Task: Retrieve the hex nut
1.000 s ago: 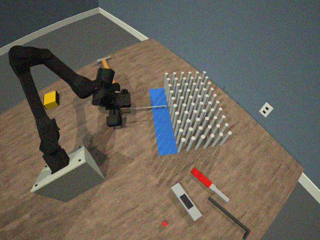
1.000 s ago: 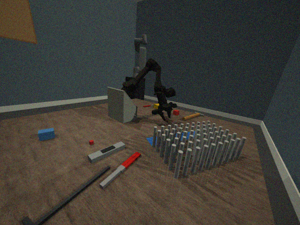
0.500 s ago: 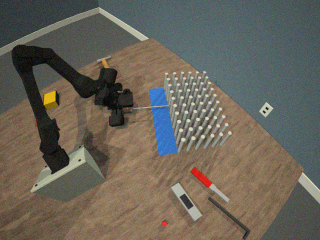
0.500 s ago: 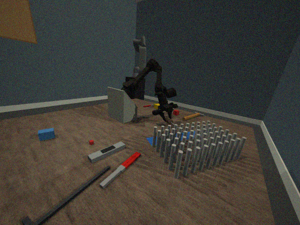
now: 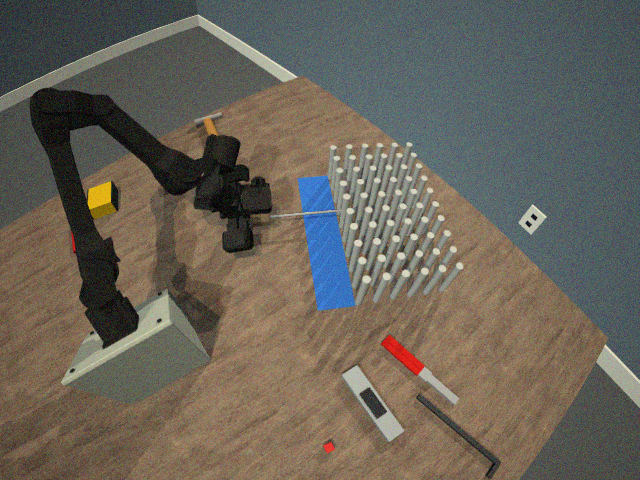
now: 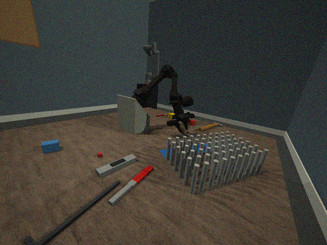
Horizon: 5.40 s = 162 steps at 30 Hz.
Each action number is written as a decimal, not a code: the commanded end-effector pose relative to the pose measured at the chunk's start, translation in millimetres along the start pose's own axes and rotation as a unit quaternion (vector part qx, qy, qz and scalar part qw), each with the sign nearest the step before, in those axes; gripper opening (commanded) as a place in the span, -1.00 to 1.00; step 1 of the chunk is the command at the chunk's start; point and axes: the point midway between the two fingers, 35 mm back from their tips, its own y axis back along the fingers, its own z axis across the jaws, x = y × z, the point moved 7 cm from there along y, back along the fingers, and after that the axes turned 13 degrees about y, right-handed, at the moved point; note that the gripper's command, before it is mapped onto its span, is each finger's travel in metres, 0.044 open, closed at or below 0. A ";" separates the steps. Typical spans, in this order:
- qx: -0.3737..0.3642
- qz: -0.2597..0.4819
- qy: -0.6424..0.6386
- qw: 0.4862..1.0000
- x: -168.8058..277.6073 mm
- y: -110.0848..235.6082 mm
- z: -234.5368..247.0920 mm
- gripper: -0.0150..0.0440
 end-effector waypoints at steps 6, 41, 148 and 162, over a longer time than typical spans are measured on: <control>-0.003 -0.003 0.002 1.000 -8.9 -1.3 0.0 -0.49; -0.003 -0.003 0.003 1.000 -31.7 -8.3 -5.1 -0.49; -0.003 -0.005 0.005 1.000 -101.6 -28.1 -20.9 -0.49; -0.003 -0.005 0.005 1.000 -104.0 -31.9 -22.4 -0.49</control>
